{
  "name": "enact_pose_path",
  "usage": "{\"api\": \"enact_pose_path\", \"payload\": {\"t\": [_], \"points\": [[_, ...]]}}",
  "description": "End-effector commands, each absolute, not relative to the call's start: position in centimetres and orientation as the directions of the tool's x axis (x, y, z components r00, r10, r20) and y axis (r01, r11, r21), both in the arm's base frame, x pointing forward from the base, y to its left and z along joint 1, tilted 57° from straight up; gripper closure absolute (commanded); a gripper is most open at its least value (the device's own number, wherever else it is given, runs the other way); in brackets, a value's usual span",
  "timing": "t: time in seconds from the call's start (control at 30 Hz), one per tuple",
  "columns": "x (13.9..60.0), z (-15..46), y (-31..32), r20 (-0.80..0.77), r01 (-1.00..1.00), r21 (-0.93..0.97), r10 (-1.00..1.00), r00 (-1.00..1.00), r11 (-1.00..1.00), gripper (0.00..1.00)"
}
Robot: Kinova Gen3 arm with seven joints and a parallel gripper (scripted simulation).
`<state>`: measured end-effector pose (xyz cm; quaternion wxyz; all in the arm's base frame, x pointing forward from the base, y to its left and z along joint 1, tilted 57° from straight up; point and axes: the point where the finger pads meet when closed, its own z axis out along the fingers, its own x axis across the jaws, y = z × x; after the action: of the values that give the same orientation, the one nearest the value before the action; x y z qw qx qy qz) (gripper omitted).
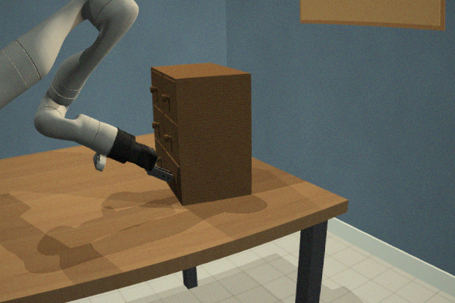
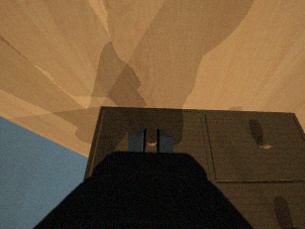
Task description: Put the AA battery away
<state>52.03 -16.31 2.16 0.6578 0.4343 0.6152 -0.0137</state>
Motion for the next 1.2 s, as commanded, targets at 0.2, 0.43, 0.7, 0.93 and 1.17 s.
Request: {"api": "enact_pose_path", "payload": {"t": [0.2, 0.43, 0.7, 0.93, 1.17], "points": [[52.08, 2.22, -16.25, -0.821, 0.551, 0.556, 0.517, 0.243, 0.623, 0.63], [52.08, 2.22, -16.25, -0.821, 0.551, 0.556, 0.517, 0.243, 0.623, 0.63], [52.08, 2.22, -16.25, -0.821, 0.551, 0.556, 0.517, 0.243, 0.623, 0.45], [52.08, 2.22, -16.25, -0.821, 0.551, 0.556, 0.517, 0.243, 0.623, 0.39], [52.08, 2.22, -16.25, -0.821, 0.551, 0.556, 0.517, 0.243, 0.623, 0.33]]}}
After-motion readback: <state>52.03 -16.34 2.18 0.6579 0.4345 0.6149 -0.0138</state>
